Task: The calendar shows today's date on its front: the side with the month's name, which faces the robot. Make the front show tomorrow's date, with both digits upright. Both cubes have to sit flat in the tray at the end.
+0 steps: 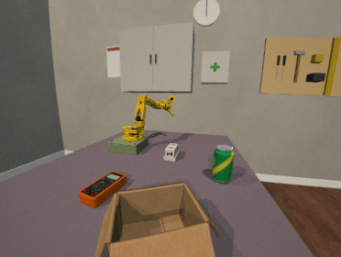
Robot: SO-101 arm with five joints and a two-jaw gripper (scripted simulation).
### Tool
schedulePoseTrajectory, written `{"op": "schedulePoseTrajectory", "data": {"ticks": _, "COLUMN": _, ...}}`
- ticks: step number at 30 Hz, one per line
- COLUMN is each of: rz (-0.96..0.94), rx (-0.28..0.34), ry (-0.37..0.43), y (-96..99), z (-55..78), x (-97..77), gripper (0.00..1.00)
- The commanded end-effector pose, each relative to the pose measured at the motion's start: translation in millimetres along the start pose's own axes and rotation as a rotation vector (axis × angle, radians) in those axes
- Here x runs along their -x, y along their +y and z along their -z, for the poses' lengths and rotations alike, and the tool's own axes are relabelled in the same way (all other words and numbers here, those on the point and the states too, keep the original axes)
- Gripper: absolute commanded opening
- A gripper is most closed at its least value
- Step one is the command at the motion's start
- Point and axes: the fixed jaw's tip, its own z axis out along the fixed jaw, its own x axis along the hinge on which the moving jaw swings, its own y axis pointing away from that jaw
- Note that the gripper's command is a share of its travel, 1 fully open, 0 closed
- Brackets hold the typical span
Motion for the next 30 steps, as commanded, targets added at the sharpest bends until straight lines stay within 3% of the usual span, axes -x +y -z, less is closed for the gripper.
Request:
{"op": "schedulePoseTrajectory", "data": {"ticks": 1, "rz": 0.0, "rx": 0.004, "ry": -0.004, "y": 1.5, "z": 0.4, "x": 1.5, "gripper": 1.0}}
{"op": "schedulePoseTrajectory", "data": {"ticks": 30, "rz": 0.134, "rx": -0.056, "ry": -0.007, "y": -11.9, "z": 2.9, "x": 10.4, "gripper": 0.98}}
